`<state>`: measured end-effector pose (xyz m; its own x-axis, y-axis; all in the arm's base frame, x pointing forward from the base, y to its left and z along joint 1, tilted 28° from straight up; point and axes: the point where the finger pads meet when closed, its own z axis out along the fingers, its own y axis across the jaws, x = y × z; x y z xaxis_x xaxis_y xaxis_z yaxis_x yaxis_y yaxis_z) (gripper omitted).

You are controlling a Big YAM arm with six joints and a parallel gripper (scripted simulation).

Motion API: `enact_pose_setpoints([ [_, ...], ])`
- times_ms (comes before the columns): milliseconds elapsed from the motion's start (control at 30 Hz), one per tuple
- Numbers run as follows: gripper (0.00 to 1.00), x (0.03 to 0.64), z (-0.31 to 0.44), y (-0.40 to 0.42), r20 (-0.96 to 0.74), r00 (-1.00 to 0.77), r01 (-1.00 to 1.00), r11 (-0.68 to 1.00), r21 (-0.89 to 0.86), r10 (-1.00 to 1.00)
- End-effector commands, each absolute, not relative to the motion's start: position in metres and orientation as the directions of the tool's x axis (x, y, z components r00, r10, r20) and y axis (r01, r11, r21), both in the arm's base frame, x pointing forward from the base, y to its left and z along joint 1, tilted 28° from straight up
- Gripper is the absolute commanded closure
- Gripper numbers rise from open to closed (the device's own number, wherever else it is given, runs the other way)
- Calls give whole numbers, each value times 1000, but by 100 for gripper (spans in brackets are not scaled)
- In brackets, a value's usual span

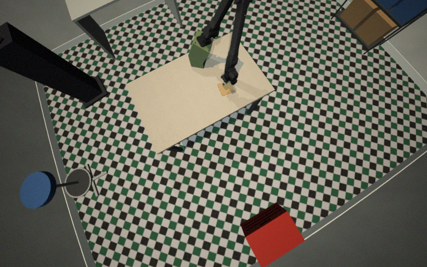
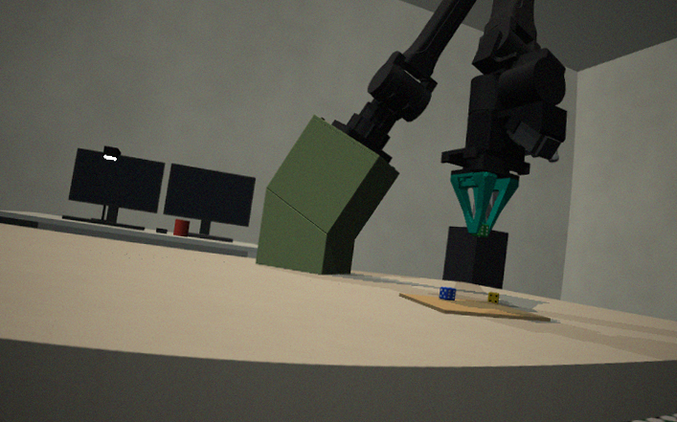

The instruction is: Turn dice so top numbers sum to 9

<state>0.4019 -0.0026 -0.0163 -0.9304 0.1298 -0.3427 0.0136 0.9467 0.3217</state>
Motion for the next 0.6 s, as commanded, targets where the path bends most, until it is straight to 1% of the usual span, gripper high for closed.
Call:
enact_pose_setpoints([
  [0, 89, 421, -21, 2, -365, -921, 14, 946, 324, 138],
  [333, 89, 434, -66, 17, -357, -924, 16, 945, 325, 139],
  [433, 89, 436, -69, 8, -357, -920, 38, 944, 326, 160],
  [567, 89, 439, -81, 22, -355, -925, 17, 945, 326, 139],
])
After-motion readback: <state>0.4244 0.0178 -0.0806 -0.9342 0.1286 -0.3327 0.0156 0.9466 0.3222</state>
